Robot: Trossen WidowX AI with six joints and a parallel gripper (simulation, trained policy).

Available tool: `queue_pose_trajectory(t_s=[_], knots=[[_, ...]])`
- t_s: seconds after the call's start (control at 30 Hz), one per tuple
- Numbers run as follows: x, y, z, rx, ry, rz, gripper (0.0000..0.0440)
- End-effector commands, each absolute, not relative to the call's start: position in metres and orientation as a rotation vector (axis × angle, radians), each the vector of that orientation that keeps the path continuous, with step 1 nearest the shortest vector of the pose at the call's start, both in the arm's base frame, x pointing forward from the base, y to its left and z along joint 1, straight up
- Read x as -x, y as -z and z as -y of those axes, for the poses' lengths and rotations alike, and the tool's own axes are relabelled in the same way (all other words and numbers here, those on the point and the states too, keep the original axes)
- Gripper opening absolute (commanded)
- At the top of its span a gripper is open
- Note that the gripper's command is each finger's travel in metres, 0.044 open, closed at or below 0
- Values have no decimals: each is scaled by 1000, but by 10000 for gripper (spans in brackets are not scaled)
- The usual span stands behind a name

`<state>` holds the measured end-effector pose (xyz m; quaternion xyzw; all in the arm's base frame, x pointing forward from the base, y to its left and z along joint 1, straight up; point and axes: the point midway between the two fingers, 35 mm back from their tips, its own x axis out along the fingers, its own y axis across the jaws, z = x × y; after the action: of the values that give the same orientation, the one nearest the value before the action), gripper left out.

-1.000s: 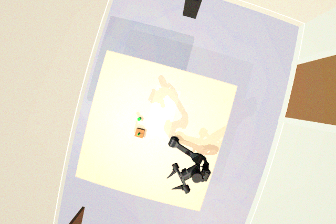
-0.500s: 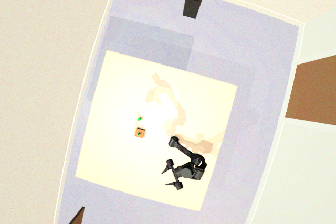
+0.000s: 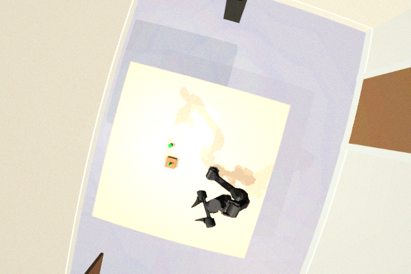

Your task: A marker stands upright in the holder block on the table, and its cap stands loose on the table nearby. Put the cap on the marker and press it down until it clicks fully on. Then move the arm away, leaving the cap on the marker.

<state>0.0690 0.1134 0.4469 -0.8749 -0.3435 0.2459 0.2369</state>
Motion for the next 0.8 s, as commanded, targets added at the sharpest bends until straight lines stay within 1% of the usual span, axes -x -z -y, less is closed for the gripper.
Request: queue_pose_trajectory(t_s=[0.0,0.77], knots=[[-77,-442,-111,2391,-709,926,330],[-132,-415,-94,2319,-929,837,332]])
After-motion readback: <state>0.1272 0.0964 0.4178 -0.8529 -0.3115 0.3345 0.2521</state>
